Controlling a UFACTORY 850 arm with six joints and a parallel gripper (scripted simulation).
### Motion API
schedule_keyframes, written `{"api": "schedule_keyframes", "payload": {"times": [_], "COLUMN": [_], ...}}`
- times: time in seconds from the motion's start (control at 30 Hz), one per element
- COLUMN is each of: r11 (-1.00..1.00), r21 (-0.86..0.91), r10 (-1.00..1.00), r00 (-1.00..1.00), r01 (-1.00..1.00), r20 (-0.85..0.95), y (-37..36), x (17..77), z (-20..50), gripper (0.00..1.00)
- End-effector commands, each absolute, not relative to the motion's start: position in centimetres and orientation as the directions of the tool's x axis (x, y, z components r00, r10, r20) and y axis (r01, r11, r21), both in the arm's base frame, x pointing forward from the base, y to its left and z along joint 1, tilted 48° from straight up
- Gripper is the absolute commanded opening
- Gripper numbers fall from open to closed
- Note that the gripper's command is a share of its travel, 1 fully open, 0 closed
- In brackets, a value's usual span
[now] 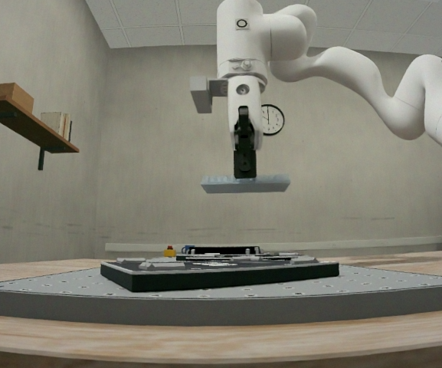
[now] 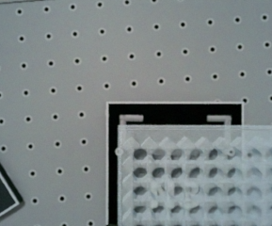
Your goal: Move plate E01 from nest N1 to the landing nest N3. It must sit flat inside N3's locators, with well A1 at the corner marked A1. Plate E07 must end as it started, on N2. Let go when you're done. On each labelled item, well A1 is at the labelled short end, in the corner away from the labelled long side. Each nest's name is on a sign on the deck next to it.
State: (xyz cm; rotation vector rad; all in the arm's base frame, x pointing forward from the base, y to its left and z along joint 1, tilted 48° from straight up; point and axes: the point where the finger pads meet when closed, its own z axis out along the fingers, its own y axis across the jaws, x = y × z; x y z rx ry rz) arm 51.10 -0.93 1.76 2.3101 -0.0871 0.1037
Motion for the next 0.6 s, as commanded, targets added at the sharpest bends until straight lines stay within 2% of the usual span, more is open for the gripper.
{"api": "schedule_keyframes", "payload": {"times": [0.0,0.57], "r11": [-0.675,-0.675], "r21": [0.732,0.732], "r10": [-0.029,-0.029], "r00": [0.994,0.994], "r01": [-0.097,-0.097], "r20": [0.104,0.104], "y": [-0.9,-2.7], "x": [51.2,51.3], "z": [1.8,0.1], "gripper": [0.00,0.00]}}
